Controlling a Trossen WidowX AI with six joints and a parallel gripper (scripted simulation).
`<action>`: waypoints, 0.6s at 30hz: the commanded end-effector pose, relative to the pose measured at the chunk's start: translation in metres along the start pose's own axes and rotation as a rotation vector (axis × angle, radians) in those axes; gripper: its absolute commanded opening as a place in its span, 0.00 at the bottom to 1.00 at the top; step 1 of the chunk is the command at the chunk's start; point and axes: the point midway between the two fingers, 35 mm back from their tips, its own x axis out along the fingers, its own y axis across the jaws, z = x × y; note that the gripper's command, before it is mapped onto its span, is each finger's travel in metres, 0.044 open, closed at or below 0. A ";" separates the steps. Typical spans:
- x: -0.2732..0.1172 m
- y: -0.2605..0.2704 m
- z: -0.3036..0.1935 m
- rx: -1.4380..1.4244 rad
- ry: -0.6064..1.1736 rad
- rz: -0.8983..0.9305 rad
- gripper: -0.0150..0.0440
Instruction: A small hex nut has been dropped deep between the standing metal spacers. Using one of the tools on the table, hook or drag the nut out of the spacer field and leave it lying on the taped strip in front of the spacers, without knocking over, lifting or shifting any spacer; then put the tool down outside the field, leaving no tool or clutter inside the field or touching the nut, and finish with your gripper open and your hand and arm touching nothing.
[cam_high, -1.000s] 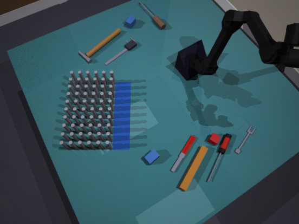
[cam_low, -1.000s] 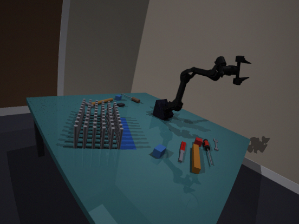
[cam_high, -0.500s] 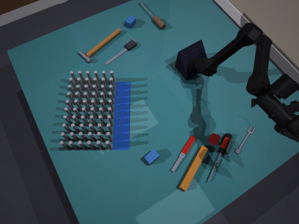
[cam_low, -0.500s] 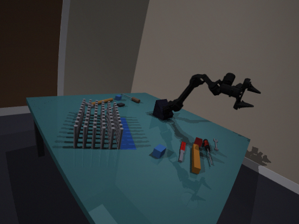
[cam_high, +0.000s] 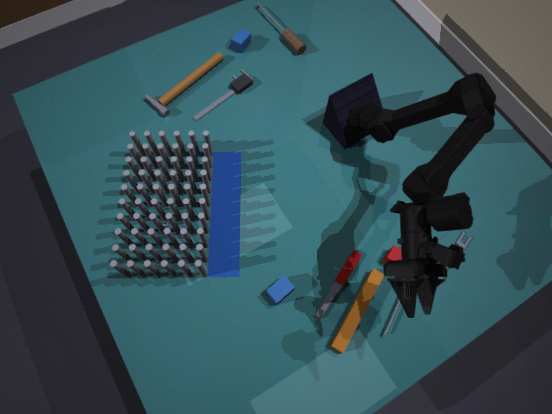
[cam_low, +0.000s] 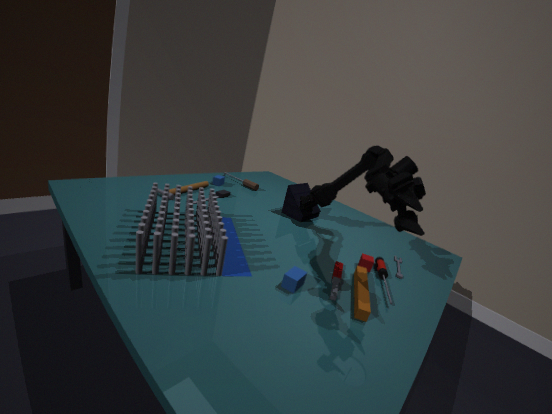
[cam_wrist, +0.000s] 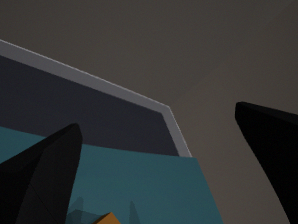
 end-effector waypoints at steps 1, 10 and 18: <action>-0.006 -0.028 -0.069 0.104 0.173 -0.105 1.00; -0.062 -0.082 -0.205 0.332 0.502 -0.367 1.00; -0.146 -0.114 -0.301 0.530 0.738 -0.642 1.00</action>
